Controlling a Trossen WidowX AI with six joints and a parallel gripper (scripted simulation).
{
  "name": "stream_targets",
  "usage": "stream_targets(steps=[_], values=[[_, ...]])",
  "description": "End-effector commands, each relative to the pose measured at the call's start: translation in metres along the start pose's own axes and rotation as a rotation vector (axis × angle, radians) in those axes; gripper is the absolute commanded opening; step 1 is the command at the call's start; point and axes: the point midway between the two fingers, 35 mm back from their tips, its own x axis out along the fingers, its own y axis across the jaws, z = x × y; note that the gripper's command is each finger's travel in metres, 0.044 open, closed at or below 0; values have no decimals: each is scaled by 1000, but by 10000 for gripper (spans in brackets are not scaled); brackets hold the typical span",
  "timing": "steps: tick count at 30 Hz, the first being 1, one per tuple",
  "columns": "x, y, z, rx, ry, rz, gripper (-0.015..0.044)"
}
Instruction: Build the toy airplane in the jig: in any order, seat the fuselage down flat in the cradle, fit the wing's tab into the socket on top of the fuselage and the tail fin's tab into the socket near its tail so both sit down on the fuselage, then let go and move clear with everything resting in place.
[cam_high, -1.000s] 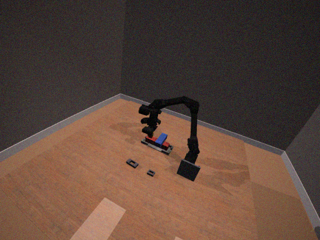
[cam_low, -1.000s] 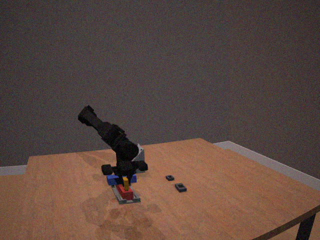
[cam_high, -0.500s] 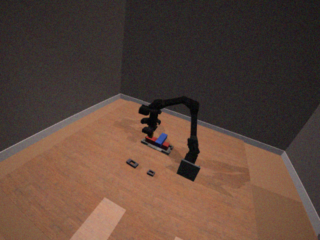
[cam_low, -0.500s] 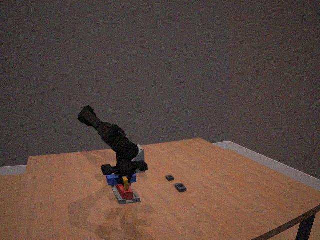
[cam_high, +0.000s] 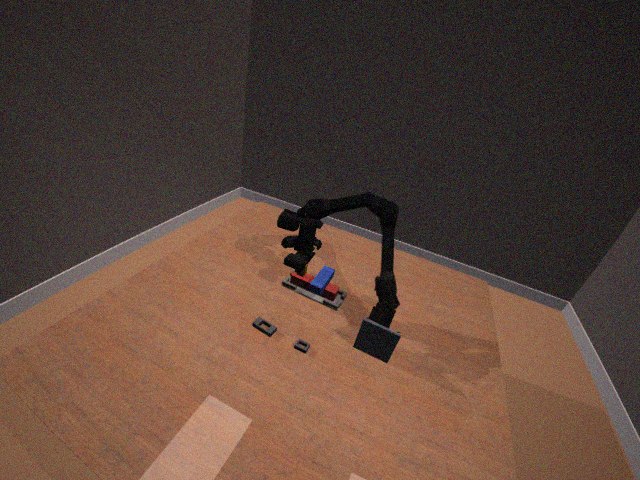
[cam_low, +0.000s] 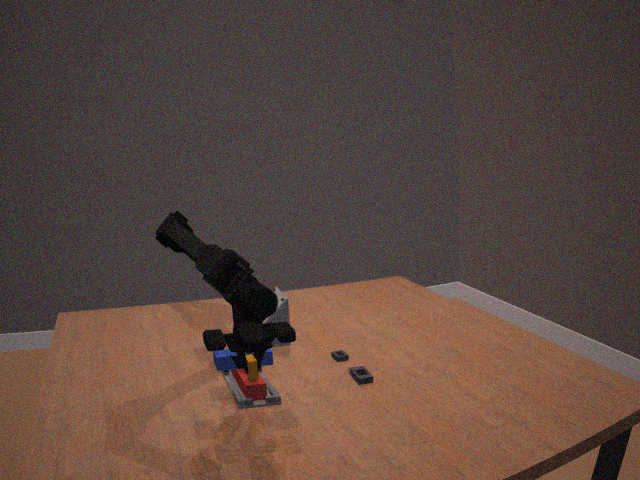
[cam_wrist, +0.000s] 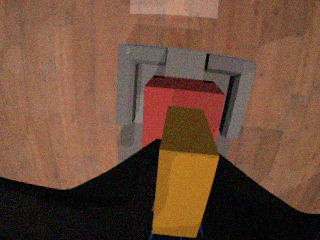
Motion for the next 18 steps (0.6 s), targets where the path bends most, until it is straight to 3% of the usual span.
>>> stream_targets(steps=[1, 6, 10, 18], values=[[0, 0, 0, 0, 0, 0, 58], [0, 0, 0, 0, 0, 0, 5], [0, 0, 0, 0, 0, 0, 0], [0, 0, 0, 0, 0, 0, 210]])
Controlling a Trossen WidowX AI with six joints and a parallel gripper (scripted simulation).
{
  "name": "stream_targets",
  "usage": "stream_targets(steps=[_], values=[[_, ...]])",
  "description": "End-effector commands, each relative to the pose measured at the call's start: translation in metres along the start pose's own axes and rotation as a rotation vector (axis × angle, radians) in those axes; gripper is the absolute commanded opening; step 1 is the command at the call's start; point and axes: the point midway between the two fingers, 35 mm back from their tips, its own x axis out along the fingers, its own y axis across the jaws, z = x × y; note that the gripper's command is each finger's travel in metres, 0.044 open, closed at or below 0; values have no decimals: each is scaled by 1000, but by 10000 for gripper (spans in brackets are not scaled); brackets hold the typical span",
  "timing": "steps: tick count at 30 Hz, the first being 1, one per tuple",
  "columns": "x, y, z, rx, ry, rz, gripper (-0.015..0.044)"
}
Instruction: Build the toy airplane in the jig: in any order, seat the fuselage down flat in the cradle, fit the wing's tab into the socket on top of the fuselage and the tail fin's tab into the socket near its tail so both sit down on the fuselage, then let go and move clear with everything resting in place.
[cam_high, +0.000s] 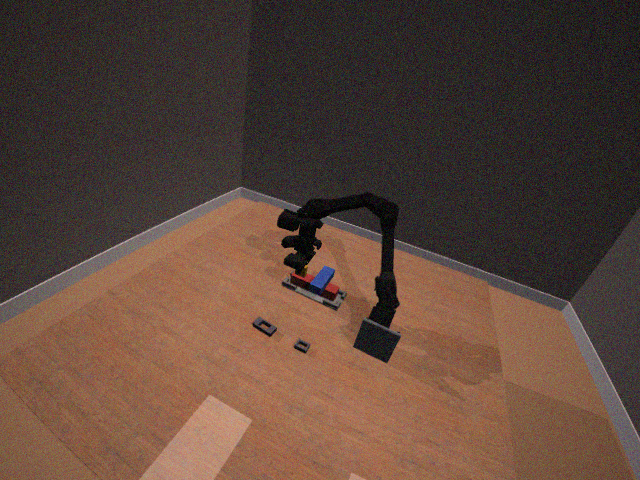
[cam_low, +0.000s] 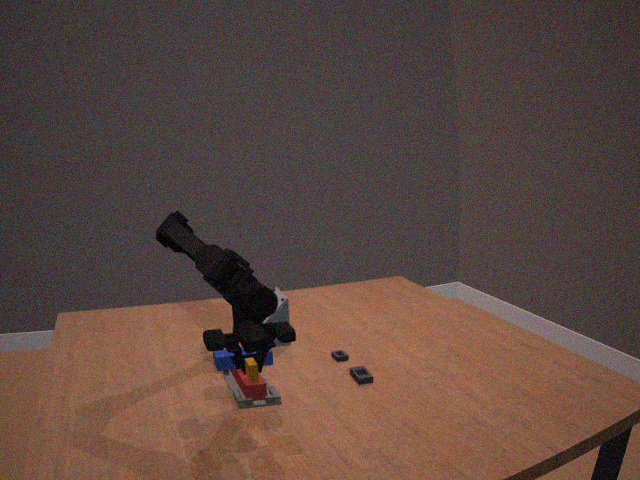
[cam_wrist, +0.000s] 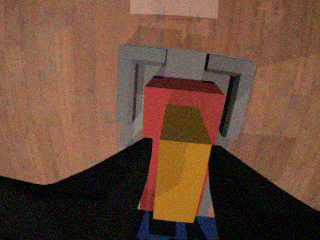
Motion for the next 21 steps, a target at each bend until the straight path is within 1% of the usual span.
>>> stream_targets(steps=[1, 2, 9, 11, 16, 18, 21], values=[[0, 0, 0, -1, 1, 0, 236], [0, 0, 0, -1, 1, 0, 260], [-4, 1, 0, -4, 3, 3, 260], [-17, 2, 0, -12, 8, 12, 260], [-71, 2, 1, -12, 8, 8, 260], [-87, 1, 0, -7, 3, 0, 260], [-89, 1, 0, -6, 2, -1, 260]])
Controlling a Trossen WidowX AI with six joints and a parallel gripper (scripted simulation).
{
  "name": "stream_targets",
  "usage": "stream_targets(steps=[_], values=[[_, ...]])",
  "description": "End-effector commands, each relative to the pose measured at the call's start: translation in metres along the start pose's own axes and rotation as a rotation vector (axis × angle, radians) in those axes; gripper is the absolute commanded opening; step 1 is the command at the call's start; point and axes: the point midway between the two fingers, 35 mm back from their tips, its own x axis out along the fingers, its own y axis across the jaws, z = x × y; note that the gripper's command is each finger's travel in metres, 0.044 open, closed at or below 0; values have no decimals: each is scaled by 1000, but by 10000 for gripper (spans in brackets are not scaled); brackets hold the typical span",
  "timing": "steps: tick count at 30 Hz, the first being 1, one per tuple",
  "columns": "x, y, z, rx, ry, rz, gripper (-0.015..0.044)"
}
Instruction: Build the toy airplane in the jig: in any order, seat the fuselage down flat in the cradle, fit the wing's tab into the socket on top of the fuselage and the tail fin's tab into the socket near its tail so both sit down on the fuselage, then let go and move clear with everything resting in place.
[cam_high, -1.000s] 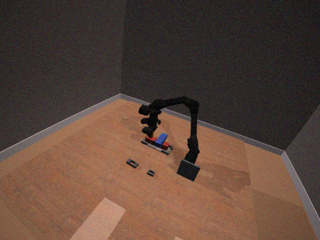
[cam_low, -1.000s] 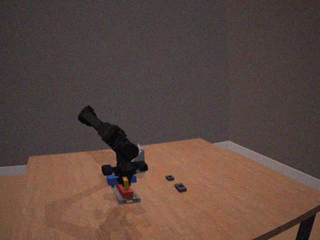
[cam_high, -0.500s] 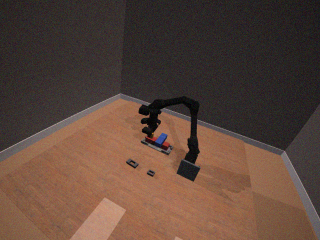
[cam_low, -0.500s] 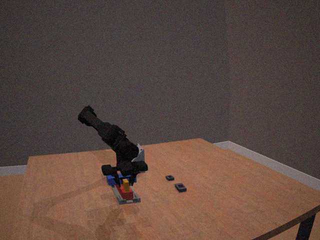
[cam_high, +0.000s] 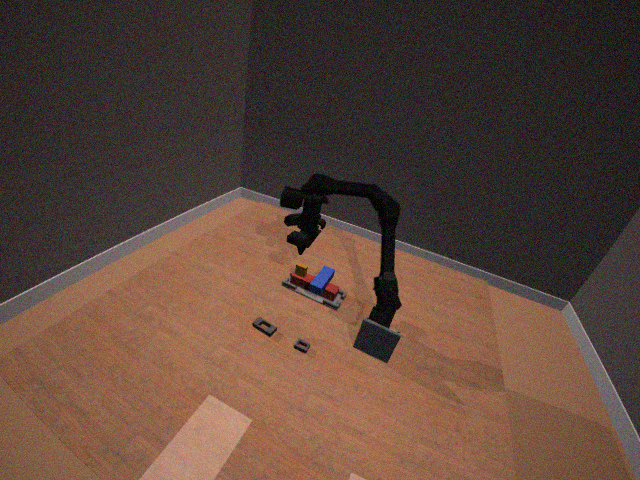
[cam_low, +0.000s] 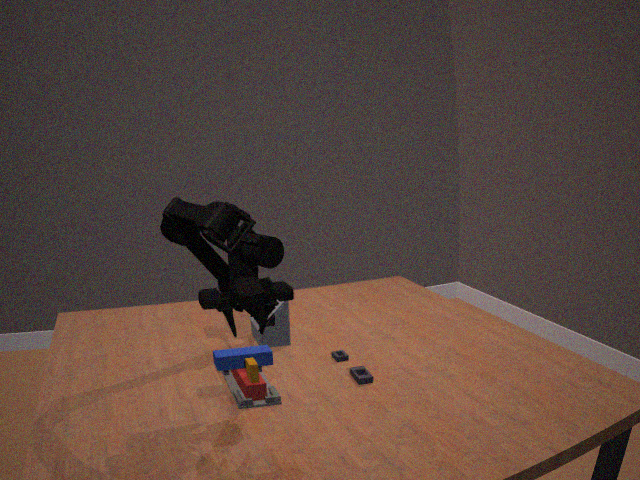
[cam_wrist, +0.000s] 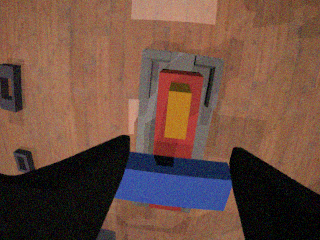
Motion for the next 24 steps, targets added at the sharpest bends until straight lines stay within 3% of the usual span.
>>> stream_targets(steps=[1, 24], values=[[-2, 0, -1, 6, 21, -1, 260], [-2, -3, -2, 6, 21, -2, 260]])
